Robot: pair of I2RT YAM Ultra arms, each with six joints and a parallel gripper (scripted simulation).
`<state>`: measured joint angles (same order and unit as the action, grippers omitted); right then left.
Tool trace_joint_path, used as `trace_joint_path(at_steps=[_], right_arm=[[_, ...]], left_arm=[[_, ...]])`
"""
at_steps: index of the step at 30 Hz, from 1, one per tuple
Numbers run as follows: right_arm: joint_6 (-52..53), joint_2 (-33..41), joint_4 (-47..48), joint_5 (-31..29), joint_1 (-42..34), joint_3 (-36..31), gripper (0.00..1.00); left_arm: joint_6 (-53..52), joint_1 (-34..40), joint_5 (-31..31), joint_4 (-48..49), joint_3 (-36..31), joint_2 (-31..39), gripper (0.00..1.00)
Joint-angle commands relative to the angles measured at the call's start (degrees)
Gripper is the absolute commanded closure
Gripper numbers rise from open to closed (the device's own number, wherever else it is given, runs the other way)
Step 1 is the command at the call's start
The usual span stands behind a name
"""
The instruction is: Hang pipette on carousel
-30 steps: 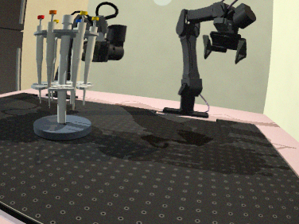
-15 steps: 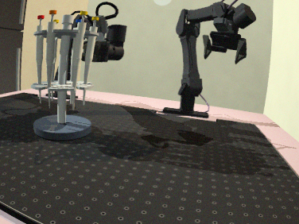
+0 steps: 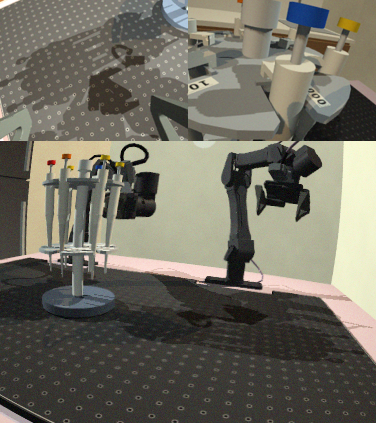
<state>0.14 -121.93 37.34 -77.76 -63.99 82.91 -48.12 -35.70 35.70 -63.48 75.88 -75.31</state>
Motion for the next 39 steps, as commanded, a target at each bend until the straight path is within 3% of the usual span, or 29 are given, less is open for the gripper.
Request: trace_joint_path(at_steps=[1,2,23,39], right_arm=[[0.08,0.72,1.80,-0.22,-0.48,1.01,0.88],[0.08,0.72,1.80,-0.22,-0.48,1.01,0.50],[-0.05,0.53,1.62,-0.06,-0.11,0.39,0.50],[-0.03,2.46,2.56,-3.95,-4.07,-2.26,0.50]], left_arm=[[-0.41,-0.53,1.18,0.66,0.87,-0.08,0.00],[-0.41,-0.53,1.18,0.66,0.87,-0.08,0.00],[-0.41,-0.53,1.18,0.66,0.87,-0.08,0.00],[-0.41,-0.53,1.18,0.66,0.87,-0.08,0.00]])
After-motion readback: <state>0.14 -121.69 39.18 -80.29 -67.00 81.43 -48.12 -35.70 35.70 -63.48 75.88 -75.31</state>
